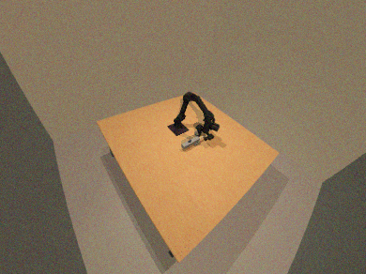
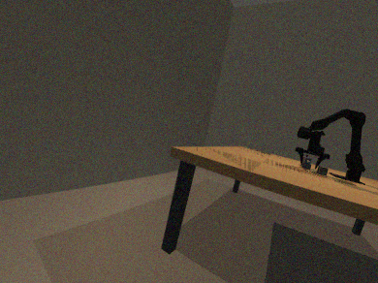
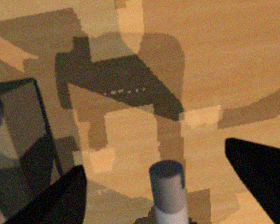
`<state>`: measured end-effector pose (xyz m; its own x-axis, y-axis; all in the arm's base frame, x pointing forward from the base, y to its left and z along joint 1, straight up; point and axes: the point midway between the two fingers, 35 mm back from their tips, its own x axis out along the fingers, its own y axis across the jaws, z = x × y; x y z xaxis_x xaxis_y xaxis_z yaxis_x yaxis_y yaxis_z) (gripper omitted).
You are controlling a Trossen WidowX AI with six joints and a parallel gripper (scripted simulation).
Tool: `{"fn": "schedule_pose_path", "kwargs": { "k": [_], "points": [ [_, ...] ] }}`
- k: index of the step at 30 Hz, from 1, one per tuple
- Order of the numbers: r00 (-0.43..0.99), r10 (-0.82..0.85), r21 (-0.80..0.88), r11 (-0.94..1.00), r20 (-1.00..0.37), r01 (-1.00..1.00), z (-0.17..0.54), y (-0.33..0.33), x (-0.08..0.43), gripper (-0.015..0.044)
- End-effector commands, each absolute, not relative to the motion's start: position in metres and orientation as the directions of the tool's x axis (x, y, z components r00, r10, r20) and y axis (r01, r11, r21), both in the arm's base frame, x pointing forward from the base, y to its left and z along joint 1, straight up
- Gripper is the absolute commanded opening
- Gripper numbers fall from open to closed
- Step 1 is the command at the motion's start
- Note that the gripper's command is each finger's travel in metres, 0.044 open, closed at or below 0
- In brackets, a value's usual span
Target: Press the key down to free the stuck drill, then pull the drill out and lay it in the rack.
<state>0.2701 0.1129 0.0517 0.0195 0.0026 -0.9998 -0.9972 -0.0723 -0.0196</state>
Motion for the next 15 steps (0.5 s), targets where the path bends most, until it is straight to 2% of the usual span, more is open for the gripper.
{"fn": "schedule_pose_path", "kwargs": {
  "k": [1,15],
  "points": [
    [0.019,0.003,-0.019,-0.074,-1.000,-0.997,0.0507,0.1103,0.2703,0.0440],
    [0.019,0.003,-0.019,-0.074,-1.000,-0.997,0.0483,0.1030,0.2712,0.0440]
  ]
}}
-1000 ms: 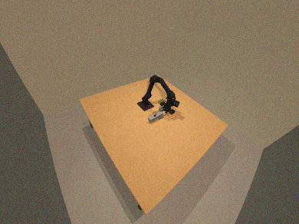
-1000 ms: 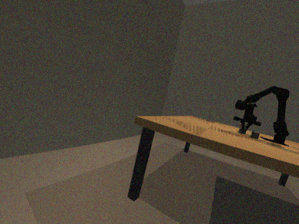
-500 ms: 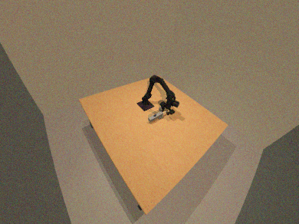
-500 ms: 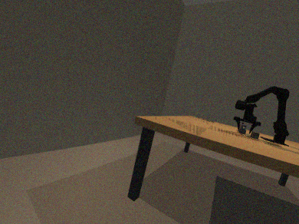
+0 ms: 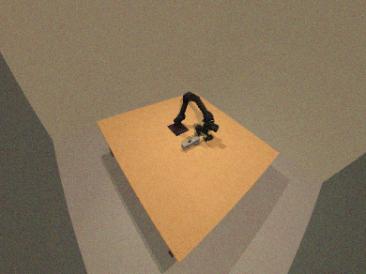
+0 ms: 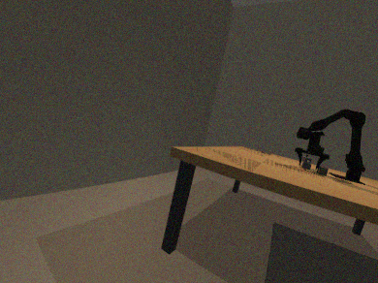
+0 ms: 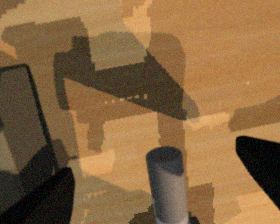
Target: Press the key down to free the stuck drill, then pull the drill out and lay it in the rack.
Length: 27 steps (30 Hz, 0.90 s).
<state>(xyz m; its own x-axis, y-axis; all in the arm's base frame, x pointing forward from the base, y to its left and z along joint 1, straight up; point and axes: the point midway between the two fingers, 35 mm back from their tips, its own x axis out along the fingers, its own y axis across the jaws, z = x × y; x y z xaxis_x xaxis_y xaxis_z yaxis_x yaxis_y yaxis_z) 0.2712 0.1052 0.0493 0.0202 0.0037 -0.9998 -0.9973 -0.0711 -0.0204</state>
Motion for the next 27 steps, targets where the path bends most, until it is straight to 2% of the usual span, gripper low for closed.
{"fn": "schedule_pose_path", "kwargs": {
  "k": [1,14,27],
  "points": [
    [0.019,0.003,-0.019,-0.074,-1.000,-0.997,0.0482,0.1026,0.2712,0.0440],
    [0.019,0.002,-0.019,-0.074,-1.000,-0.997,0.0462,0.0975,0.2716,0.0440],
    [0.021,0.007,-0.022,-0.071,-1.000,-0.997,0.0474,0.1000,0.2722,0.0099]
  ]
}}
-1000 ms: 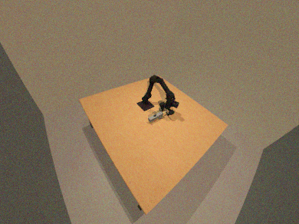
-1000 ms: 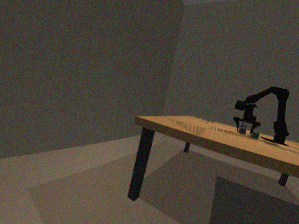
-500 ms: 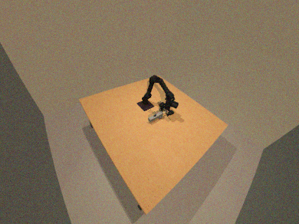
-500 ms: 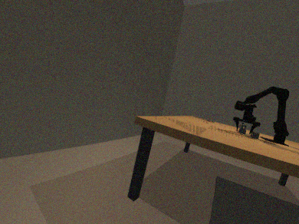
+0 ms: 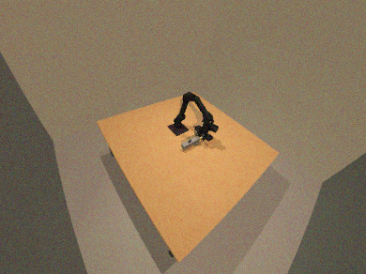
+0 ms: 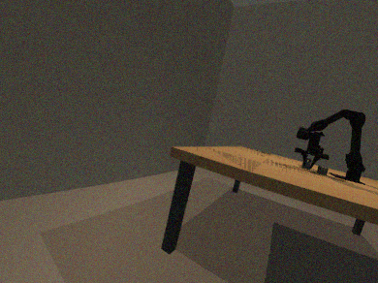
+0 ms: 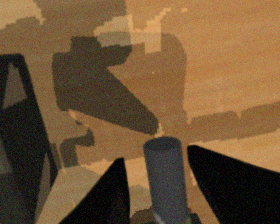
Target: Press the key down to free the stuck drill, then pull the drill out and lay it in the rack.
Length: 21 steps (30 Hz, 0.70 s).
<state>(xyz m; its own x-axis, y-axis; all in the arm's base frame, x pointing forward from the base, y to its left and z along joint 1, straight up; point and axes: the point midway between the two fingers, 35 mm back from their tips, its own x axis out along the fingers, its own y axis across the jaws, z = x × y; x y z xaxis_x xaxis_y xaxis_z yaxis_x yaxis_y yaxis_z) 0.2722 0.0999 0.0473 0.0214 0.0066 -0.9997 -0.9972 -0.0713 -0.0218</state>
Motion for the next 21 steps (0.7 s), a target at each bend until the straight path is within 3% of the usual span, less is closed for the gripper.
{"fn": "schedule_pose_path", "kwargs": {
  "k": [1,9,21],
  "points": [
    [0.021,0.007,-0.022,-0.071,-1.000,-0.997,0.0474,0.1000,0.2722,0.0072],
    [0.021,0.007,-0.022,-0.071,-1.000,-0.997,0.0474,0.1000,0.2722,0.0000],
    [0.019,0.003,-0.019,-0.074,-1.000,-0.997,0.0507,0.1014,0.2707,0.0000]
  ]
}}
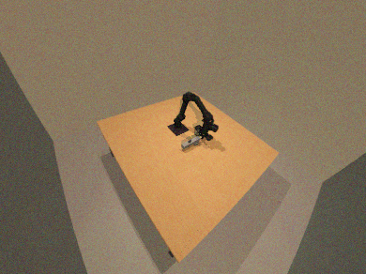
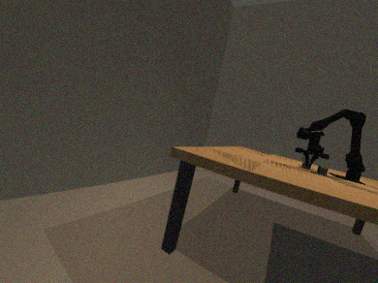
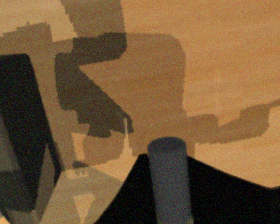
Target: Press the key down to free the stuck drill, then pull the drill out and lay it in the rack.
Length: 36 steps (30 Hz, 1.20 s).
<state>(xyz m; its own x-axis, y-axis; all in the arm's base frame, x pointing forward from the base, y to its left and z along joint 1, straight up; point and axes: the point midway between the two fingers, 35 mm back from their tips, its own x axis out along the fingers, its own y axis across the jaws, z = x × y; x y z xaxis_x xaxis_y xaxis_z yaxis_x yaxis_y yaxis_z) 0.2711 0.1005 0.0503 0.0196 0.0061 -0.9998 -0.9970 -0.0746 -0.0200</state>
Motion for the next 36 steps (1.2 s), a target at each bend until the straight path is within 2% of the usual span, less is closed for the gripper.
{"fn": "schedule_pose_path", "kwargs": {
  "k": [1,36],
  "points": [
    [0.019,0.003,-0.019,-0.074,-1.000,-0.997,0.050,0.103,0.271,0.0000],
    [0.019,0.007,-0.019,-0.074,-1.000,-0.997,0.051,0.156,0.267,0.0000]
  ]
}}
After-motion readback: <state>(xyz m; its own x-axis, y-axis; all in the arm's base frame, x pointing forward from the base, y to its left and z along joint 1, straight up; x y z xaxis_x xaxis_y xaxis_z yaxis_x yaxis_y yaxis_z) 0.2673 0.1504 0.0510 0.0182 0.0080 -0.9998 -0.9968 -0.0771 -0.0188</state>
